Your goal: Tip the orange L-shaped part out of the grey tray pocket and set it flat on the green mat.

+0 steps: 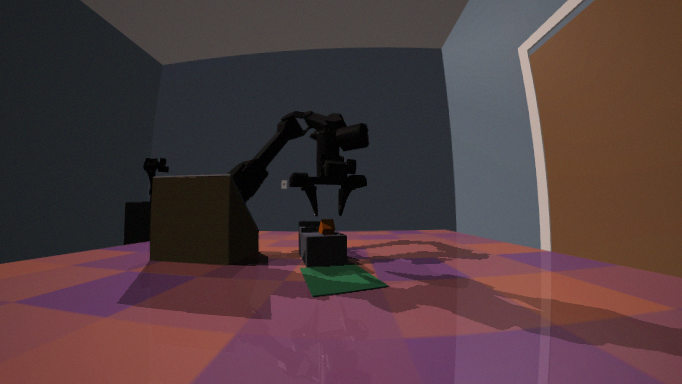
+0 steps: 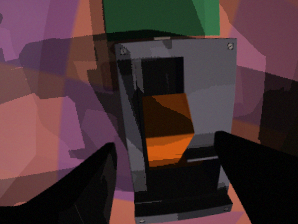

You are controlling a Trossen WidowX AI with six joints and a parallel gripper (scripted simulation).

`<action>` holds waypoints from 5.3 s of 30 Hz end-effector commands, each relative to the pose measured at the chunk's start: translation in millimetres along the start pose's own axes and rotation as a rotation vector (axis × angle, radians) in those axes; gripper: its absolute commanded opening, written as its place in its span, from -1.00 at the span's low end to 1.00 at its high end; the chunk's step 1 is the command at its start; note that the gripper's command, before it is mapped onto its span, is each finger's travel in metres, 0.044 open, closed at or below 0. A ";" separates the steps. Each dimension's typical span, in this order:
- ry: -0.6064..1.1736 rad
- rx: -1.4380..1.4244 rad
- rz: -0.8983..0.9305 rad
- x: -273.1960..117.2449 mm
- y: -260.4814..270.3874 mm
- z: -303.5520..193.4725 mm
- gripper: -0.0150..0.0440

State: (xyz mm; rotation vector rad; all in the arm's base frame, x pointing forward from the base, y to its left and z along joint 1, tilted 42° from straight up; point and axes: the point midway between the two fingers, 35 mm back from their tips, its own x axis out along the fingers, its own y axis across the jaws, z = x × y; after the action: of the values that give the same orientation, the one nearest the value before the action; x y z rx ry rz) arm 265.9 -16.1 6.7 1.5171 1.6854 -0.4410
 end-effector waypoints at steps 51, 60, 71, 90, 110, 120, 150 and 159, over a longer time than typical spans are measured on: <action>0.006 0.002 -0.002 31.6 -1.1 -1.7 -0.49; 0.008 0.005 -0.003 17.3 -1.8 -1.9 -0.49; 0.009 0.007 -0.004 -0.2 -2.1 -1.8 -0.49; 0.008 0.007 -0.005 -30.8 -2.1 -1.4 -0.49; 0.008 0.008 -0.005 -52.5 -2.3 -1.3 -0.49; 0.006 0.007 -0.005 -49.9 -5.0 30.2 -0.49; -0.001 0.005 -0.005 -50.1 -17.0 153.0 -0.49; -0.002 0.004 -0.005 -48.6 -18.6 165.2 -0.49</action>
State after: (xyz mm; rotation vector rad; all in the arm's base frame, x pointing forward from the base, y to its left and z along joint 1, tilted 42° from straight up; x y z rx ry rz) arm 299.2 -169.9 -61.3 1.5247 1.6877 -0.4508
